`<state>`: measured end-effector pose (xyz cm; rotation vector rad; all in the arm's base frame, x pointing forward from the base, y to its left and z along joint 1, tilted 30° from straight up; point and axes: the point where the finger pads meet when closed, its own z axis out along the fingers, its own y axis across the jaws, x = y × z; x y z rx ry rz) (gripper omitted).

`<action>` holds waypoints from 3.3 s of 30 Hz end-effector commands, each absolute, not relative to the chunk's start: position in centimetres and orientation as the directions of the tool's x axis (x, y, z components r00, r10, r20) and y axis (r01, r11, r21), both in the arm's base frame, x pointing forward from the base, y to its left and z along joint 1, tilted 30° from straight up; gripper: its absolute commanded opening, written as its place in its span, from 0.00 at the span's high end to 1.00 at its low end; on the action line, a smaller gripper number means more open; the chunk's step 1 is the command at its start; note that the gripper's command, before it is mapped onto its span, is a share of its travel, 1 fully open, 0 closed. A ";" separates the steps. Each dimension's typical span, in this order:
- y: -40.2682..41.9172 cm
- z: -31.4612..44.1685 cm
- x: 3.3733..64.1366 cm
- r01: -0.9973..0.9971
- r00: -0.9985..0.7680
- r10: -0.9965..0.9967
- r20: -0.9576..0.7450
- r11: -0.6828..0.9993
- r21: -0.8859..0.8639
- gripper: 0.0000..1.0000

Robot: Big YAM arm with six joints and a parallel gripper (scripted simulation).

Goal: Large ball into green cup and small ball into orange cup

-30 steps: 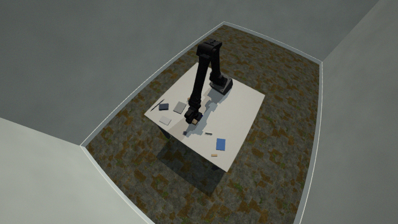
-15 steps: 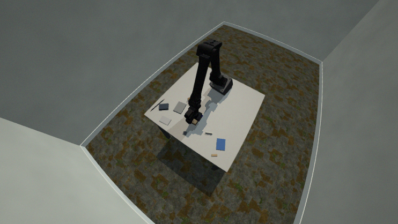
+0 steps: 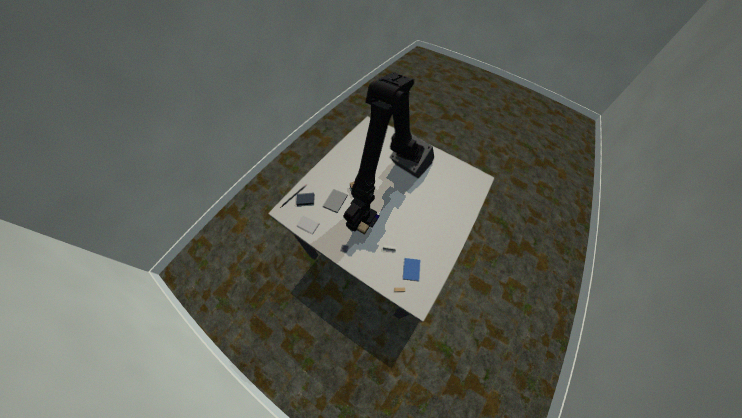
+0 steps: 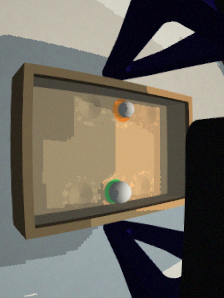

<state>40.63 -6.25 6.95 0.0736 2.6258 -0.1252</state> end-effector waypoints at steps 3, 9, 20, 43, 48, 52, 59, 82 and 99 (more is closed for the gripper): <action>-6.8 7.8 41.4 0.074 -0.854 0.021 -0.519 0.994 -0.083 0.13; -6.8 7.8 41.4 0.074 -0.854 0.021 -0.519 0.994 -0.083 0.13; -6.8 7.8 41.4 0.074 -0.854 0.021 -0.519 0.994 -0.083 0.13; -6.2 10.8 40.5 0.068 -0.849 0.013 -0.529 0.994 -0.084 0.13; -6.1 12.2 40.6 0.068 -0.842 0.012 -0.540 0.994 -0.084 0.13; -5.7 13.2 39.8 0.067 -0.843 0.012 -0.538 0.994 -0.082 0.13; -5.5 15.4 38.9 0.075 -0.838 0.021 -0.545 0.994 -0.078 0.13; -5.4 16.1 37.9 0.078 -0.847 0.027 -0.530 0.994 -0.074 0.13; -5.4 16.1 37.9 0.078 -0.847 0.027 -0.530 0.994 -0.074 0.13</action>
